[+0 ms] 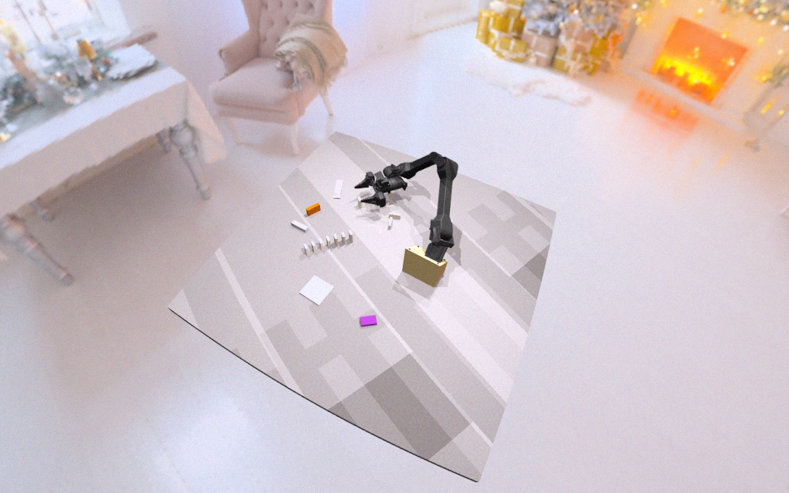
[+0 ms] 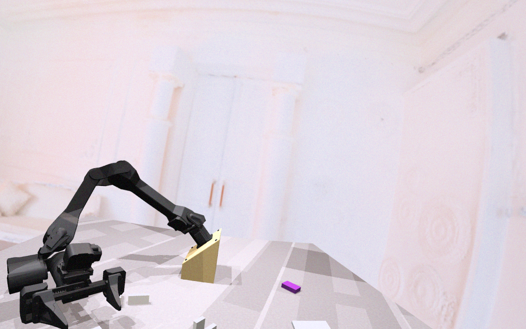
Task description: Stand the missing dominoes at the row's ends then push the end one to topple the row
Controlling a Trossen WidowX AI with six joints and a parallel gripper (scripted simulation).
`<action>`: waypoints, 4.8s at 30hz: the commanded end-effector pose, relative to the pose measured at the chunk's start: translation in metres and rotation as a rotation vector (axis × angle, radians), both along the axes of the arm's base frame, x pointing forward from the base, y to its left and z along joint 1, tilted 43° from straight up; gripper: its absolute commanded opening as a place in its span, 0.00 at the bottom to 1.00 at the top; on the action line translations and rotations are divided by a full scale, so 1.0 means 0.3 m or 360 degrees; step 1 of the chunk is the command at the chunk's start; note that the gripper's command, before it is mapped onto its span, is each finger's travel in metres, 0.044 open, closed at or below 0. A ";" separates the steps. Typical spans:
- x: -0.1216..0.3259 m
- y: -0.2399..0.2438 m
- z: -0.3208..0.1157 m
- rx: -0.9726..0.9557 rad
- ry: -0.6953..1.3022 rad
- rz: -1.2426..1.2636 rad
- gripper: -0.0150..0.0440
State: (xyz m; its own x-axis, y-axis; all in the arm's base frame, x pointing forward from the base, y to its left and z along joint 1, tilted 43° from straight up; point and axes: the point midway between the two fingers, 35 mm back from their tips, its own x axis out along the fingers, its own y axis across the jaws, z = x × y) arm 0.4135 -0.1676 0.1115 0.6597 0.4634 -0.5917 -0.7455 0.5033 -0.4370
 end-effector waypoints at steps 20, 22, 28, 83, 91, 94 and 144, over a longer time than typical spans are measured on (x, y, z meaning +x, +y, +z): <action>0.054 0.139 -0.080 -0.0897 0.1095 -0.0575 1.00; 0.050 0.143 -0.049 -0.1142 0.1184 -0.0717 1.00; 0.061 0.172 0.083 -0.1736 0.1172 -0.1026 1.00; 0.053 -0.009 -0.110 -0.1742 0.1170 -0.1029 0.44; 0.055 -0.004 -0.104 -0.1743 0.1170 -0.1026 0.44; 0.076 0.075 -0.022 -0.1761 0.1166 -0.0980 0.44; -0.211 0.542 -0.339 -0.1718 0.1182 -0.1013 0.44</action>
State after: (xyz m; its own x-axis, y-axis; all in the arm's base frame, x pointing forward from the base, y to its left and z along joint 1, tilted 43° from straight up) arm 0.3531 0.0089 0.0252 -0.0187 -0.6607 -0.7504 -0.7368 0.5165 -0.4364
